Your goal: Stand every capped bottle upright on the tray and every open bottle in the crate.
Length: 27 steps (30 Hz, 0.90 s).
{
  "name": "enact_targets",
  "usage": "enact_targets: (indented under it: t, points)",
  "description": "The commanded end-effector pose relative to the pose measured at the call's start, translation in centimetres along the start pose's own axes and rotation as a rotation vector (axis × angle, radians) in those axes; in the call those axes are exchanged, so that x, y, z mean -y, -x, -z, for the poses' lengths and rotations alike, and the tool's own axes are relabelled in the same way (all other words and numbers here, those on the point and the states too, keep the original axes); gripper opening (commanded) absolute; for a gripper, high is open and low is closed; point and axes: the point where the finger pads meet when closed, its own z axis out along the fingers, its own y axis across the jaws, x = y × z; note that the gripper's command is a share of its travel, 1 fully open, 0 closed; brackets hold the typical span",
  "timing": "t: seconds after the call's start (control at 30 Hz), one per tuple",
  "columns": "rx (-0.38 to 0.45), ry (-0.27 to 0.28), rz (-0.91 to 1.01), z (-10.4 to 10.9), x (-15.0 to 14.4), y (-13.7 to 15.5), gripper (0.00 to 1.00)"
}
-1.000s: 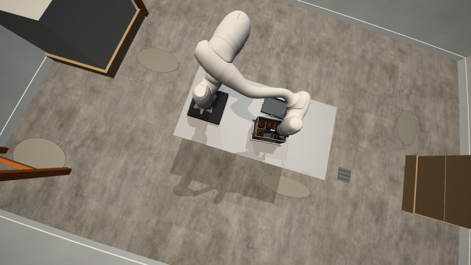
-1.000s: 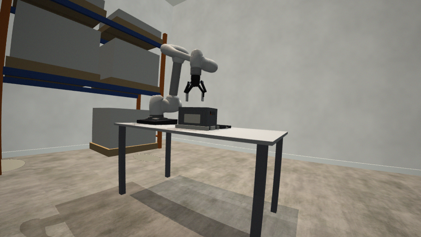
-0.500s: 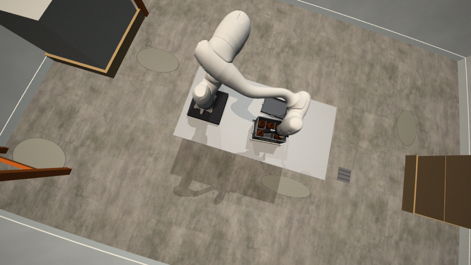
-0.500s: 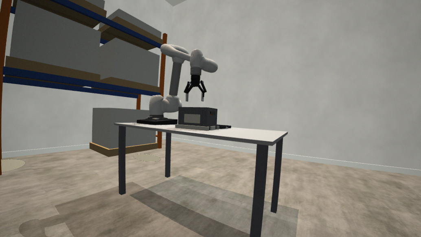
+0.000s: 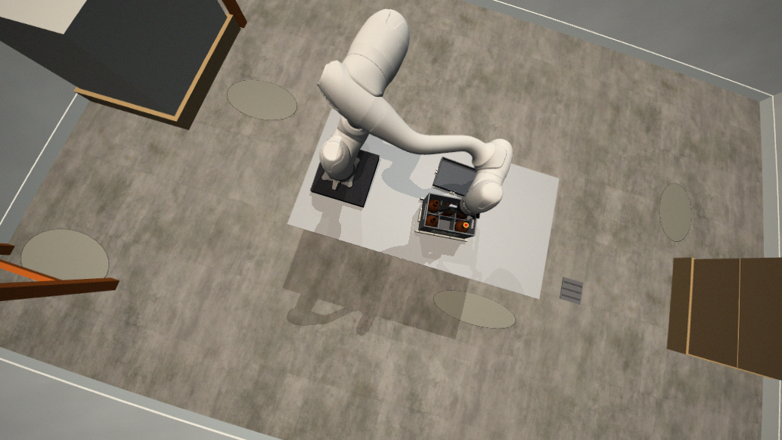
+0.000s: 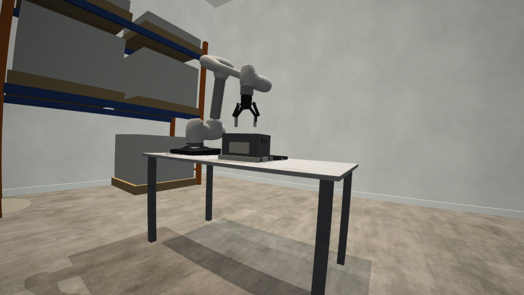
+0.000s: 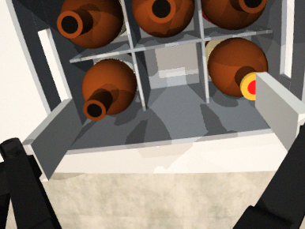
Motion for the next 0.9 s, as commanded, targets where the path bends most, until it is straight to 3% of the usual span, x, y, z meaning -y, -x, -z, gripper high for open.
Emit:
enact_targets:
  t: [0.0, 0.53, 0.87]
  points:
    - [0.0, 0.0, 0.0, 0.0, 0.0, -0.5, 1.0]
    - [0.0, 0.0, 0.0, 0.0, -0.3, -4.3, 1.0]
    - [0.0, 0.0, 0.0, 0.0, -0.3, -4.2, 1.0]
